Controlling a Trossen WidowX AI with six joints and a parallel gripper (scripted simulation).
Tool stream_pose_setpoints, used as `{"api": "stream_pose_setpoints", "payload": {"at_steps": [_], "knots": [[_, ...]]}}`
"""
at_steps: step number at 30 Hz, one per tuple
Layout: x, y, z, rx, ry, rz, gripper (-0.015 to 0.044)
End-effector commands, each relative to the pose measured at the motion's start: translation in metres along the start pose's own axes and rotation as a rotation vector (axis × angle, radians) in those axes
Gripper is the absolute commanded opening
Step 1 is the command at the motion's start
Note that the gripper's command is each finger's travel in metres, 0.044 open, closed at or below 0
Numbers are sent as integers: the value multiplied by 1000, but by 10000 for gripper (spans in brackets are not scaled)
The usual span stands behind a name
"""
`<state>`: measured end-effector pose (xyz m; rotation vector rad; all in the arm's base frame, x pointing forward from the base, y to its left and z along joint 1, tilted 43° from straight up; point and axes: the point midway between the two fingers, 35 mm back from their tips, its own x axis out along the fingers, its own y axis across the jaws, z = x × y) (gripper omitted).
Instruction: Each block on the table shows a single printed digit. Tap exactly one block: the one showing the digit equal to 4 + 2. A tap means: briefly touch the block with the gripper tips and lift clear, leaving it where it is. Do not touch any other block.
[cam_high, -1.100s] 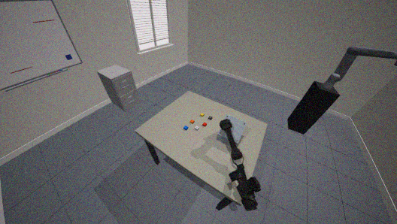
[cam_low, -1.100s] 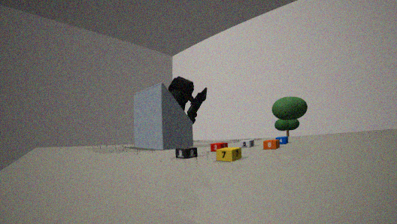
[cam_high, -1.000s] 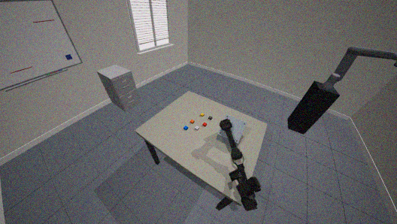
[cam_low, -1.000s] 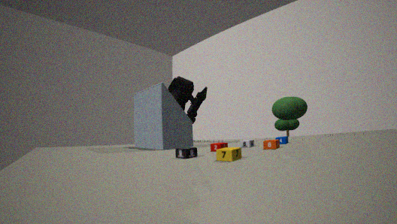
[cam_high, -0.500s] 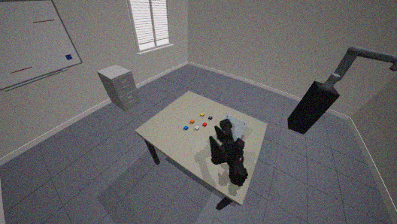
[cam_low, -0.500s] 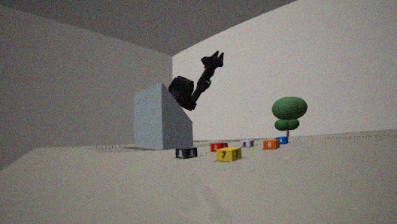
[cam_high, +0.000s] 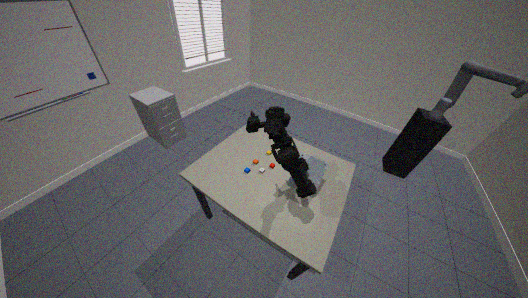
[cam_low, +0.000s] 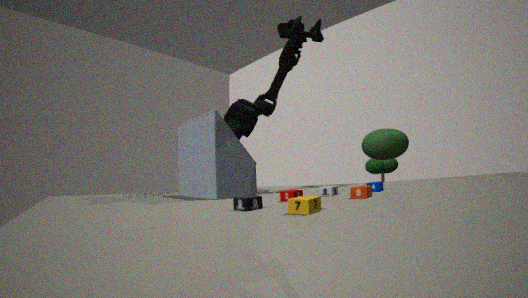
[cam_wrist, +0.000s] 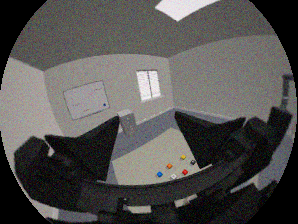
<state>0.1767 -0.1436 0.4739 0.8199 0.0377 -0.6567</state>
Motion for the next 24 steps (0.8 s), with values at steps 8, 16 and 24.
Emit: {"api": "stream_pose_setpoints", "payload": {"at_steps": [8,16,24], "knots": [[165,-102,-79,-299,503,-150,400],[233,-198,-185,-471,934,-108,400],[231,-290,-314,-547,1370,91,400]]}}
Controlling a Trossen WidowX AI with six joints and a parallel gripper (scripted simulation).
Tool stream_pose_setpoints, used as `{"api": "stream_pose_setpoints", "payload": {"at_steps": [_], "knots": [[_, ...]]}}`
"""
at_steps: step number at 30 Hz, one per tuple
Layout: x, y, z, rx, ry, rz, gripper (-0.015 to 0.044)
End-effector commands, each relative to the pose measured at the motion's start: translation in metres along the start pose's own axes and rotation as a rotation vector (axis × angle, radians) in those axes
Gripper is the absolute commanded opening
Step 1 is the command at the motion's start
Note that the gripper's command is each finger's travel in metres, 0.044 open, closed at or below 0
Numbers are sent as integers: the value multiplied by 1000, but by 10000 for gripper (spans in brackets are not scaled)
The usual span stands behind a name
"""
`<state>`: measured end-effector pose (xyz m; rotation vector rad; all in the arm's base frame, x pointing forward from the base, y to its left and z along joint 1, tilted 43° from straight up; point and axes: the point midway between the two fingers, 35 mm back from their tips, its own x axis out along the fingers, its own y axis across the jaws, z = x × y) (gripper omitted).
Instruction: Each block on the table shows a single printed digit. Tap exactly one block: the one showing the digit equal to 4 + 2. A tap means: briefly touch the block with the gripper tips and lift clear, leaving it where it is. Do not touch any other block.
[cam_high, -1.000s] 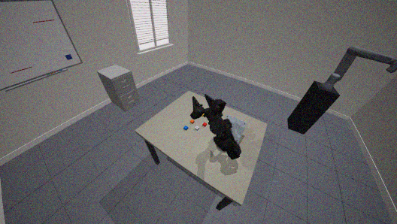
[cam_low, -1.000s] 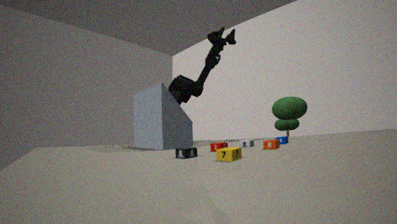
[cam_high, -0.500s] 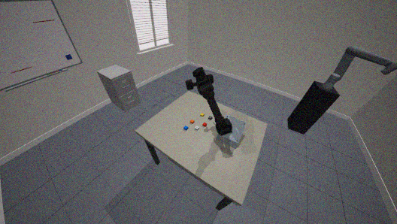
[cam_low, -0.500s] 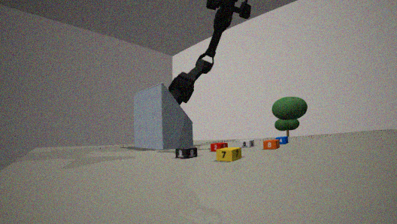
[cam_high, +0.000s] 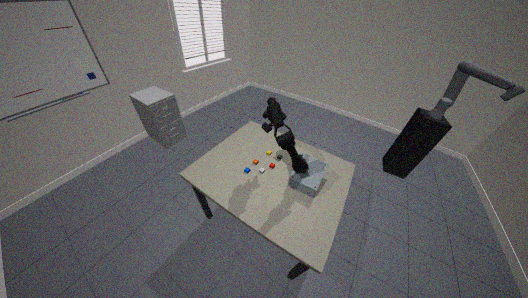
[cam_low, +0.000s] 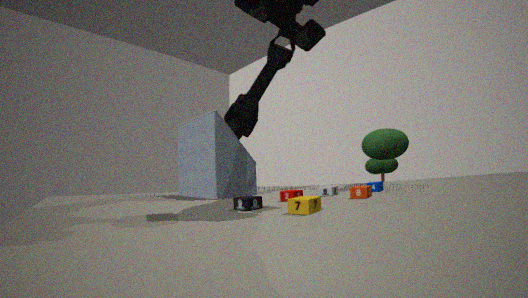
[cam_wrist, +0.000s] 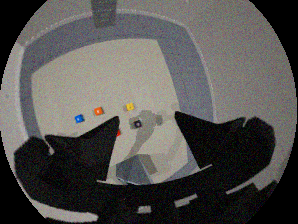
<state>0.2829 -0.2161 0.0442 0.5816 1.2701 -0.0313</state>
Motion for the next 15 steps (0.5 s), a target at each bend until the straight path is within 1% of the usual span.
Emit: {"api": "stream_pose_setpoints", "payload": {"at_steps": [1,4,6,15], "knots": [[58,-4,-43,-86,156,126,400],[100,-2,-85,-155,270,250,400],[119,2,-109,-187,322,322,400],[123,3,-114,-194,333,338,400]]}}
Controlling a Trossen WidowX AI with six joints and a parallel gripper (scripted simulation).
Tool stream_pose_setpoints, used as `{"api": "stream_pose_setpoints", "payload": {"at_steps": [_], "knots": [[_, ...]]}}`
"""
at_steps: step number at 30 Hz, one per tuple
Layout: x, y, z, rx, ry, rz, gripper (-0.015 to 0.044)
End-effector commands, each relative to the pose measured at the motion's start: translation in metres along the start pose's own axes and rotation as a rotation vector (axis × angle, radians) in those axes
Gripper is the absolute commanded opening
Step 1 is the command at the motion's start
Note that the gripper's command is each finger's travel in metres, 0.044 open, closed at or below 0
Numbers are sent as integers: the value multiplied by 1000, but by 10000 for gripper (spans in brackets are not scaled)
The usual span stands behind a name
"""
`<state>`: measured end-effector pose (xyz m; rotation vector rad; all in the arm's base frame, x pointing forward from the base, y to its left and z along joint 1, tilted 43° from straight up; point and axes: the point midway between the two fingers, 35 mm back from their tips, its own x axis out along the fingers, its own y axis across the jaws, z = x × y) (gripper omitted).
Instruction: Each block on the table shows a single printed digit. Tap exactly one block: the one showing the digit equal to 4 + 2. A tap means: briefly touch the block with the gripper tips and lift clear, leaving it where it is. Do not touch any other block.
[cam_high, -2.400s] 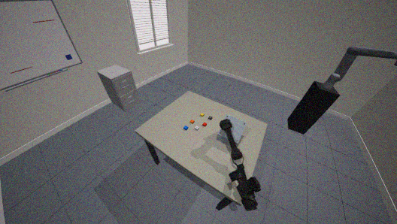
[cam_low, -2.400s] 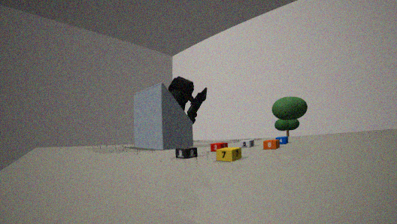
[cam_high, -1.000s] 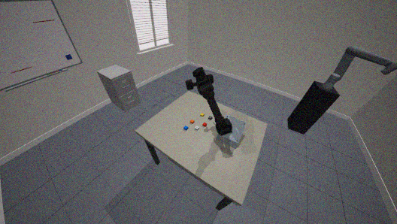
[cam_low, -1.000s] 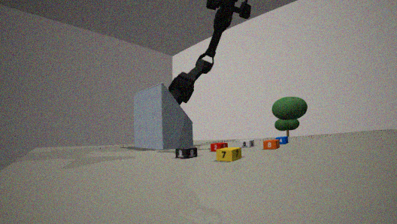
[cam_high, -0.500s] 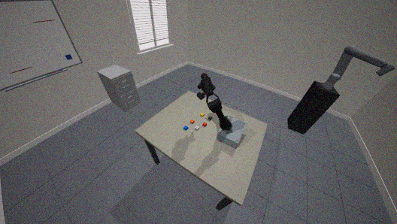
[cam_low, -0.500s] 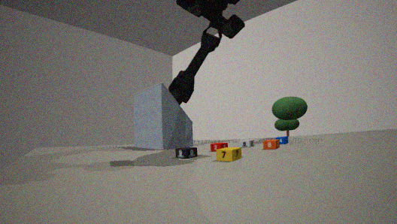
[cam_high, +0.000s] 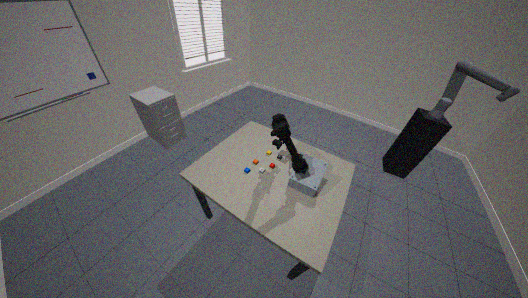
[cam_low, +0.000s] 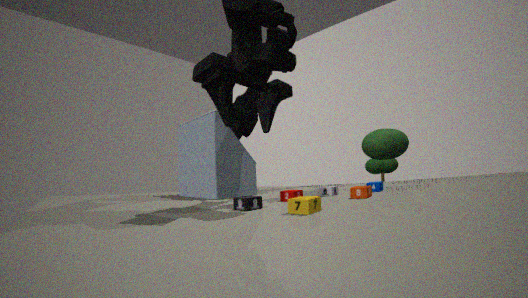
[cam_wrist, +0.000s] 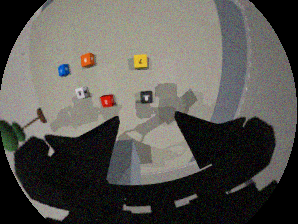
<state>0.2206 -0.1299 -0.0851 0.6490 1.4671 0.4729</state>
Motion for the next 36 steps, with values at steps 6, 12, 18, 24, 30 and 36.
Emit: {"api": "stream_pose_setpoints", "payload": {"at_steps": [6,12,18,24,30,36], "knots": [[1,0,0,-11,-3,3,400],[1,0,0,-11,-3,3,400],[-1,20,3,-10,-3,2,400],[0,97,-1,-10,-2,10,400],[1,105,-2,-10,-1,12,400],[1,105,-2,-10,-1,12,400]]}}
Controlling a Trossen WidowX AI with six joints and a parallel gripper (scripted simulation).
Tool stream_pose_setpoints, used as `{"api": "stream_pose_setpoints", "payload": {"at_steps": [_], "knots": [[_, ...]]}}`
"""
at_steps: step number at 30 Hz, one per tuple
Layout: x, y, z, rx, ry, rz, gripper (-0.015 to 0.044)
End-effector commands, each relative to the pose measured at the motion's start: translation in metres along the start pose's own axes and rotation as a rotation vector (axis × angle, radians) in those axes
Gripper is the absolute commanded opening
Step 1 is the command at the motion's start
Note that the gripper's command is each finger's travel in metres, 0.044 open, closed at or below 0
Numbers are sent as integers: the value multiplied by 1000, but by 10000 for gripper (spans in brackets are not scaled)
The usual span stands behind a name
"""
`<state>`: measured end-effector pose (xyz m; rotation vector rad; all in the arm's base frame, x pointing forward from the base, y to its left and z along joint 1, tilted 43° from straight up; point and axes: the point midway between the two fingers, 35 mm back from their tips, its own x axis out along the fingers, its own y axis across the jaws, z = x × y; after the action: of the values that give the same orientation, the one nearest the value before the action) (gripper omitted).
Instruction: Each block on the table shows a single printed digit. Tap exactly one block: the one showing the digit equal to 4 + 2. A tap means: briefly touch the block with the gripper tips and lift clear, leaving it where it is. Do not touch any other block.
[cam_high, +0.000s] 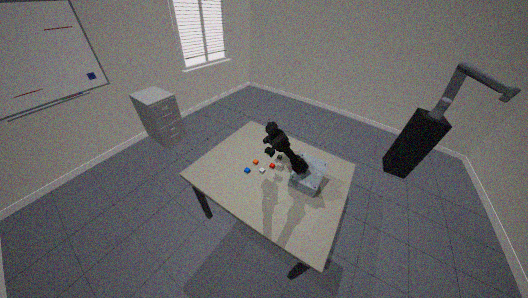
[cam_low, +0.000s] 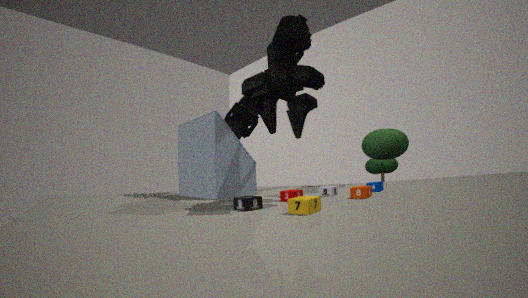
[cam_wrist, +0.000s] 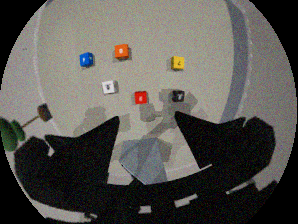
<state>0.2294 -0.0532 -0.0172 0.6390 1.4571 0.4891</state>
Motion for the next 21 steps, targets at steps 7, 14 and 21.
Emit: {"api": "stream_pose_setpoints", "payload": {"at_steps": [7,14,21], "knots": [[1,2,-2,9,1,6,400],[0,19,11,10,0,1,400],[0,103,44,7,0,13,400]]}}
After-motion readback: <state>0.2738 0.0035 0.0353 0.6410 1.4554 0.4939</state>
